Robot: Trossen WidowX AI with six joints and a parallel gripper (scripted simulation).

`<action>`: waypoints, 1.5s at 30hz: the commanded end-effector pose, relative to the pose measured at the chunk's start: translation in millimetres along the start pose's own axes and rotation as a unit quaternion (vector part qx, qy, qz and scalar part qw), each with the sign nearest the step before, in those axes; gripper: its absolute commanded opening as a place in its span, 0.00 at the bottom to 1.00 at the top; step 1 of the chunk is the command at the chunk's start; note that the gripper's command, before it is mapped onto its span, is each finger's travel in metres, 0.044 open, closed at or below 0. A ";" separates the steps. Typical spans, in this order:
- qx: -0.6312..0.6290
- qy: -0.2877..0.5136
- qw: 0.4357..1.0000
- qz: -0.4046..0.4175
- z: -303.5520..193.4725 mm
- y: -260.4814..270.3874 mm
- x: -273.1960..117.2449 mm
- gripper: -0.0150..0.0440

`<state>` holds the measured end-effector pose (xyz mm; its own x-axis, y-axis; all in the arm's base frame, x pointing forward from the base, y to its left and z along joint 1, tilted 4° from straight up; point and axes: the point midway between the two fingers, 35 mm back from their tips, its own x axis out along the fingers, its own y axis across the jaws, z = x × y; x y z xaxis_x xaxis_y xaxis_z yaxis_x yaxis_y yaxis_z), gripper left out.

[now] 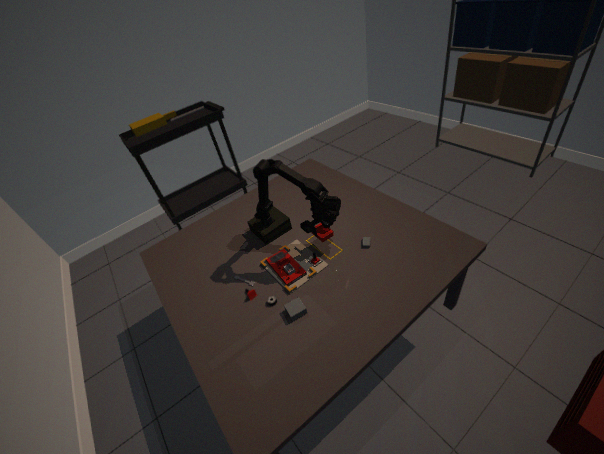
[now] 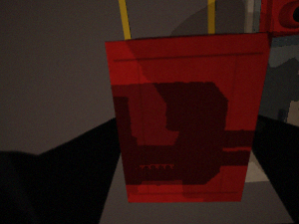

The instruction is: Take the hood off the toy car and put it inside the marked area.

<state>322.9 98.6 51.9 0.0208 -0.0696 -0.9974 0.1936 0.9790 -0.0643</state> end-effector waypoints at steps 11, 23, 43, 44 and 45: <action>0.000 0.004 1.000 0.000 -1.4 0.0 14.7 0.25; 0.000 0.004 1.000 -0.001 -1.5 0.0 26.0 0.25; 0.000 0.004 1.000 -0.001 -2.5 -0.4 44.9 0.25; 0.000 0.004 1.000 -0.001 -2.6 -0.4 45.8 0.25; 0.000 0.004 1.000 -0.001 -2.7 -0.5 46.7 0.25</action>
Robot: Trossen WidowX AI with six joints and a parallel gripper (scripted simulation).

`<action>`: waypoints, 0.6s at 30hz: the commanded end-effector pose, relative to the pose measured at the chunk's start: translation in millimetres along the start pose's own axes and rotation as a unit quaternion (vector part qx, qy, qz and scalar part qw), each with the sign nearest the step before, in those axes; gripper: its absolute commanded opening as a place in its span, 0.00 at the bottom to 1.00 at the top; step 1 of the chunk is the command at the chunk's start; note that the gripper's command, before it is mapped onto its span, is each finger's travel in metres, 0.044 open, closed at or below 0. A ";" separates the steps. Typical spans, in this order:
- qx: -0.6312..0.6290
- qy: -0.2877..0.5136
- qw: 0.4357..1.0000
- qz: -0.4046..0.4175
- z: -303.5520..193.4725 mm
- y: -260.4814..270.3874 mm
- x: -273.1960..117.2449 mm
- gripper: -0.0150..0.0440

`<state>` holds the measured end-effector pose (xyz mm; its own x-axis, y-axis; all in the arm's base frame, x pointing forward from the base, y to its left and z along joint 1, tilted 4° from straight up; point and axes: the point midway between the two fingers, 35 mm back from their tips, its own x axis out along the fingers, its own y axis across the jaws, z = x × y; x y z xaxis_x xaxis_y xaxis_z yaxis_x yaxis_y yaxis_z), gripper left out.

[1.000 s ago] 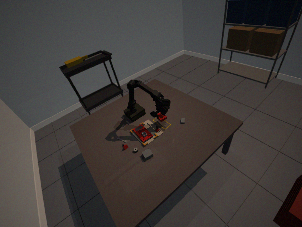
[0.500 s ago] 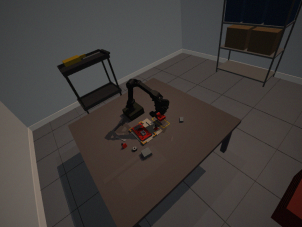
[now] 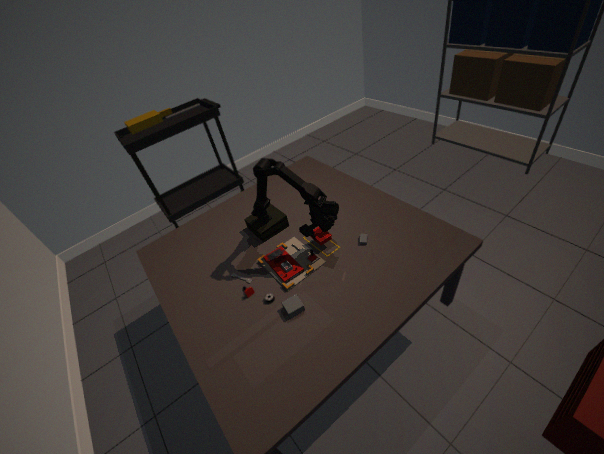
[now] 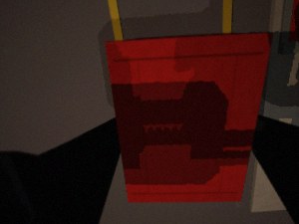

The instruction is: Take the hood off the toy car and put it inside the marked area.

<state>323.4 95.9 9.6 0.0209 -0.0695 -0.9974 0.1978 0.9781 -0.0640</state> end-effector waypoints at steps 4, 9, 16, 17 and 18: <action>-0.002 0.004 1.000 -0.001 -2.6 -0.8 8.1 0.25; -0.002 0.004 1.000 -0.001 -3.1 -1.1 12.7 0.25; -0.002 0.004 1.000 -0.001 -3.9 -1.5 18.9 0.25; -0.002 0.004 1.000 -0.001 -3.9 -1.5 19.4 0.25; -0.002 0.004 1.000 -0.001 -4.0 -1.5 19.5 0.25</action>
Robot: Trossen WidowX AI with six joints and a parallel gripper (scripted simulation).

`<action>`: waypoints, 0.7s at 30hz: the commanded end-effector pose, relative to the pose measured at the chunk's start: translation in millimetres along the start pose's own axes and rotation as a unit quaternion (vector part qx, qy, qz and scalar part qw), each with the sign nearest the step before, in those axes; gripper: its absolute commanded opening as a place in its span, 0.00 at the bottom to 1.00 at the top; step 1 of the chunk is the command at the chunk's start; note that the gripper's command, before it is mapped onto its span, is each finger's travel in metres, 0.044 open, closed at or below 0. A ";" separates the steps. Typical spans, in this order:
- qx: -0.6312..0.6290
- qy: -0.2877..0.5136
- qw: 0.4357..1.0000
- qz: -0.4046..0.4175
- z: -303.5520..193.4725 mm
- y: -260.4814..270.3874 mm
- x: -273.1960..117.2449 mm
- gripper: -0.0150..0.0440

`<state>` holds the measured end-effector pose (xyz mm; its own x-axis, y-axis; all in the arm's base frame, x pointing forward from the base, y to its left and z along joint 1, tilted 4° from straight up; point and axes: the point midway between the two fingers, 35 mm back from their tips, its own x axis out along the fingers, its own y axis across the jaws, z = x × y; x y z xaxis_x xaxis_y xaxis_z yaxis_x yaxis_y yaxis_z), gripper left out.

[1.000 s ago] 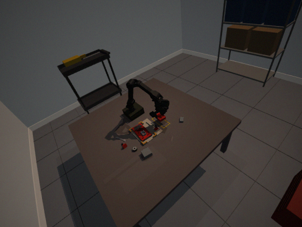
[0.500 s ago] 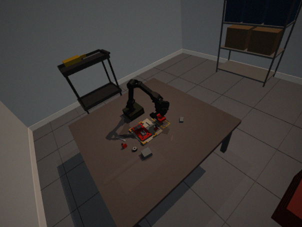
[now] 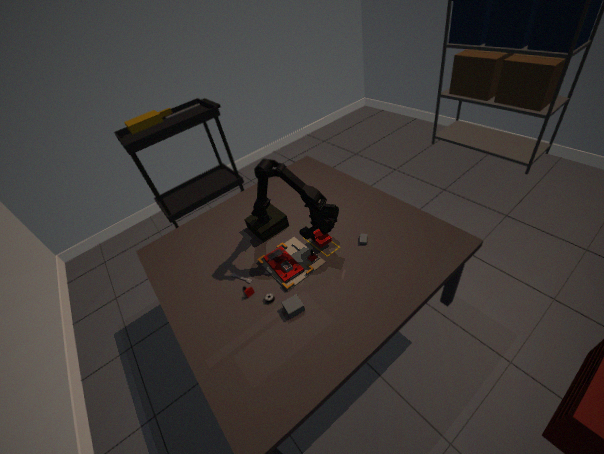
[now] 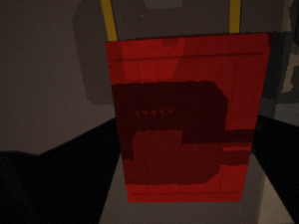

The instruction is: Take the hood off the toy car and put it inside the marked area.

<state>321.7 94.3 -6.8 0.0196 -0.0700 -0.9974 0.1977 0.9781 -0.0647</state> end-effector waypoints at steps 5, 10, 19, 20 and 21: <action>-0.002 0.004 1.000 0.000 -2.1 -0.6 4.0 0.25; -0.002 0.004 1.000 0.000 -2.1 -0.6 6.3 0.25; -0.002 0.004 1.000 0.000 -2.0 -0.5 10.7 0.25; -0.002 0.004 1.000 0.000 -2.0 -0.5 11.2 0.25; -0.002 0.004 1.000 0.000 -2.0 -0.5 11.7 0.25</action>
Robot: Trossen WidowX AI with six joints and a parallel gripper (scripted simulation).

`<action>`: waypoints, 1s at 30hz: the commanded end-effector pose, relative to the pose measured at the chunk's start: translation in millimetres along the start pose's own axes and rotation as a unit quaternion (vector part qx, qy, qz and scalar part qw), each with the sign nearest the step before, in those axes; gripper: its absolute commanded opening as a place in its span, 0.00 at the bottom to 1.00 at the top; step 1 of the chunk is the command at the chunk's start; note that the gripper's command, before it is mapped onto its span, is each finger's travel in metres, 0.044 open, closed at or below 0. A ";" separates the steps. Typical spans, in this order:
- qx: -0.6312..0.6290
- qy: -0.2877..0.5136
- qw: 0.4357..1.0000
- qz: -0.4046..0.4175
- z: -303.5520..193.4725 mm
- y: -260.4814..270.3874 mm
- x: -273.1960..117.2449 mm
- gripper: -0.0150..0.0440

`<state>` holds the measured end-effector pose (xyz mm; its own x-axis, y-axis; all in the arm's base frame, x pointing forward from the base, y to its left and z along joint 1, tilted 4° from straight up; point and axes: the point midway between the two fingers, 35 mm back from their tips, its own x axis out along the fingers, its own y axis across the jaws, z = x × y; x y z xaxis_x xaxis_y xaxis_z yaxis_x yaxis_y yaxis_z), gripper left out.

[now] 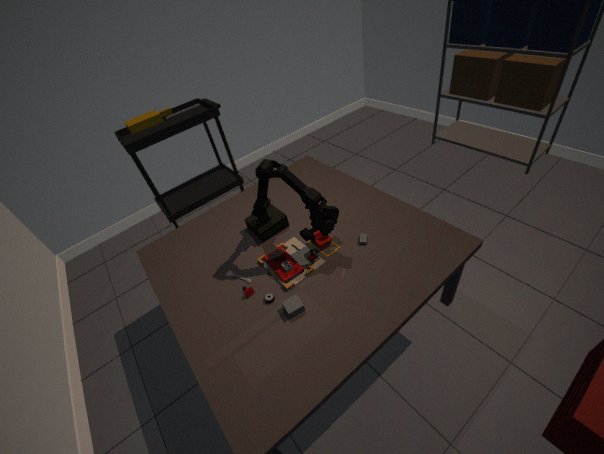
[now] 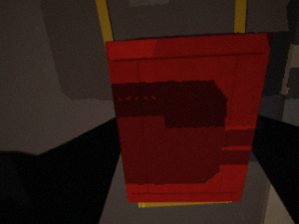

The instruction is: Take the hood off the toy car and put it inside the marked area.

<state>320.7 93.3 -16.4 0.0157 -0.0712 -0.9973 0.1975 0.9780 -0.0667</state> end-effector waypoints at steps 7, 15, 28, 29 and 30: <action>-0.002 0.002 1.000 0.001 -0.9 0.0 5.5 0.25; -0.002 0.002 1.000 0.001 -1.0 0.0 9.4 0.25; 0.000 0.000 1.000 0.000 -0.1 0.0 11.3 0.48; 0.000 0.000 1.000 0.000 -0.1 0.0 11.3 0.52; 0.000 0.000 1.000 0.000 -0.1 0.0 11.3 0.57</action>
<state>320.5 92.5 -28.0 0.0150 -0.0714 -0.9973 0.1974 0.9780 -0.0671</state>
